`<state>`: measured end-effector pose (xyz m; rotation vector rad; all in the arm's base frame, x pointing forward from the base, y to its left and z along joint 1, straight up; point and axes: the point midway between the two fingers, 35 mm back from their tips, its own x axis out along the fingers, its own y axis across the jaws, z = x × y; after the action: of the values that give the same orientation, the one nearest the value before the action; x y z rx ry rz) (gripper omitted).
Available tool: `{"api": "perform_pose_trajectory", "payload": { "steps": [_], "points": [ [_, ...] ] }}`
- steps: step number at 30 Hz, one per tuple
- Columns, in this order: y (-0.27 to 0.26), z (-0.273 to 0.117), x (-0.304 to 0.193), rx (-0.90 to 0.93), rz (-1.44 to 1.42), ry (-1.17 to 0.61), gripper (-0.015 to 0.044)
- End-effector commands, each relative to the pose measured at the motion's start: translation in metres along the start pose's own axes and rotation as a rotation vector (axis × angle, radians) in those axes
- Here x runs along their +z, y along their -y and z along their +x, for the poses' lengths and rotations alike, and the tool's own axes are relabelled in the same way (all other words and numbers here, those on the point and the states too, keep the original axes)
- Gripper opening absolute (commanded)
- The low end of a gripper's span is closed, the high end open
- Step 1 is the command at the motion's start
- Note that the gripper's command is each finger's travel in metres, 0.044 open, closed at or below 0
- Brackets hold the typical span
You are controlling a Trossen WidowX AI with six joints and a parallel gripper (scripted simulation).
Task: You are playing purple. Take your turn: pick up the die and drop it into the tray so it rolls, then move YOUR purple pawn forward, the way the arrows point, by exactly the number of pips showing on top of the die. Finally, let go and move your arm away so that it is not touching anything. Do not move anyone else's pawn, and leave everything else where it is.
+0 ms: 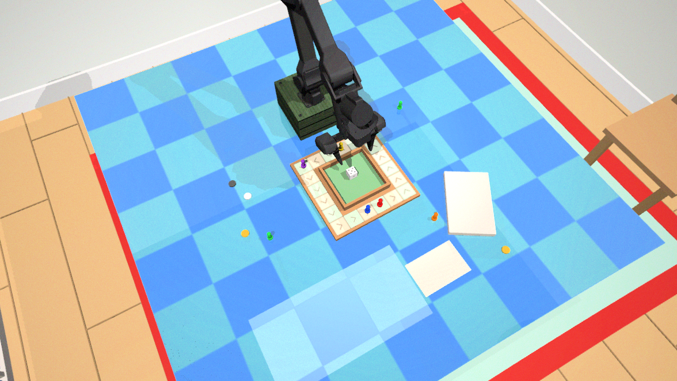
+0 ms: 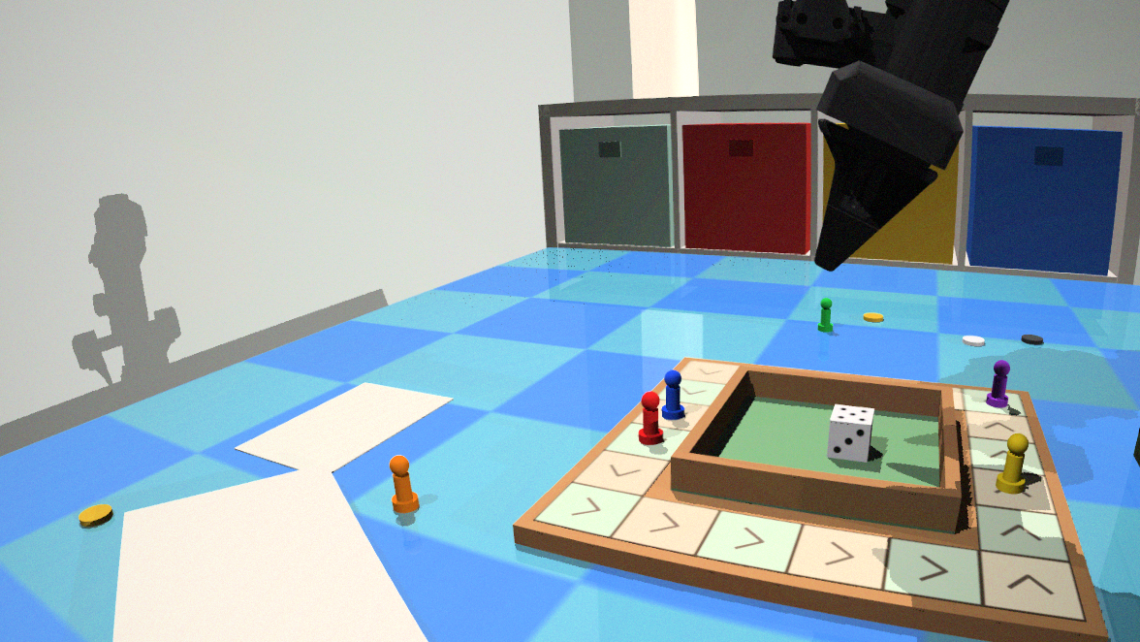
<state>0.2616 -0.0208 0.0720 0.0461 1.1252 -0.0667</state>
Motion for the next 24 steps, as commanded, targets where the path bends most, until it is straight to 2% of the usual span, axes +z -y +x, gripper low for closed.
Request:
{"api": "perform_pose_trajectory", "payload": {
  "steps": [1, 7, 8, 9, 12, 18, 24],
  "points": [
    [0.001, 0.011, 0.001, -0.003, 0.004, -0.156, 0.044],
    [0.001, 0.03, -0.002, -0.002, 0.005, -0.405, 0.044],
    [0.0, 0.024, -0.001, 0.001, 0.002, -0.32, 0.044],
    [0.0, 0.024, -0.001, 0.001, 0.002, -0.32, 0.044],
    [0.018, 0.024, -0.011, 0.003, -0.057, -0.332, 0.0361],
    [0.078, 0.019, -0.064, 0.037, -0.304, -0.382, 0.0204],
    [0.111, 0.011, -0.118, 0.097, -0.514, -0.416, 0.02]
  ]
}}
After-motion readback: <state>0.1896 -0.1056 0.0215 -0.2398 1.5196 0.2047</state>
